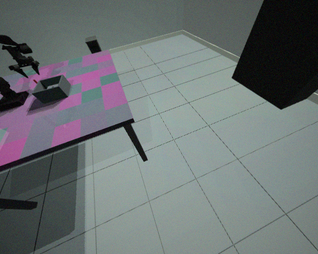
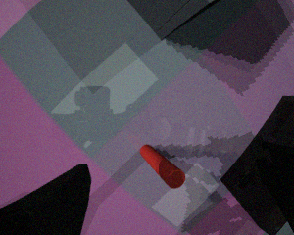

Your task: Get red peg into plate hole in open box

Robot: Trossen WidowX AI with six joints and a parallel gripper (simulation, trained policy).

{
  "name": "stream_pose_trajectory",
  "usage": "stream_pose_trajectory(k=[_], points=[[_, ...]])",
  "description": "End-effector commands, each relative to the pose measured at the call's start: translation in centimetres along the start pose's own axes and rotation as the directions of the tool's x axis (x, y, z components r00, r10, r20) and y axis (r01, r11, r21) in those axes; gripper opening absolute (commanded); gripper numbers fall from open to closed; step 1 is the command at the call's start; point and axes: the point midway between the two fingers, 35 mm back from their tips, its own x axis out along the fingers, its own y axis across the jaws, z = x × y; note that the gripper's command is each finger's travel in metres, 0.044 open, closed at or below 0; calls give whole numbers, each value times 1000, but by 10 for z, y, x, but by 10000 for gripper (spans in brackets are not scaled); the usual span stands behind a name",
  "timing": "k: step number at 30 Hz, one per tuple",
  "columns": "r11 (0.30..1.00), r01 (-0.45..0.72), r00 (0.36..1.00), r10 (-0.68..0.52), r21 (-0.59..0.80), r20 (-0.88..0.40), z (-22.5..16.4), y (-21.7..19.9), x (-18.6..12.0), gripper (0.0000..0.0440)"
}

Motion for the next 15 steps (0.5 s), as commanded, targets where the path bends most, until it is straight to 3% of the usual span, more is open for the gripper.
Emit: stream_pose_trajectory(k=[1,15], points=[[1000,10,1000,-10,10,-13,-14,2,14,440],[1000,-6,999,6,-5,41,-28,11,73,439]])
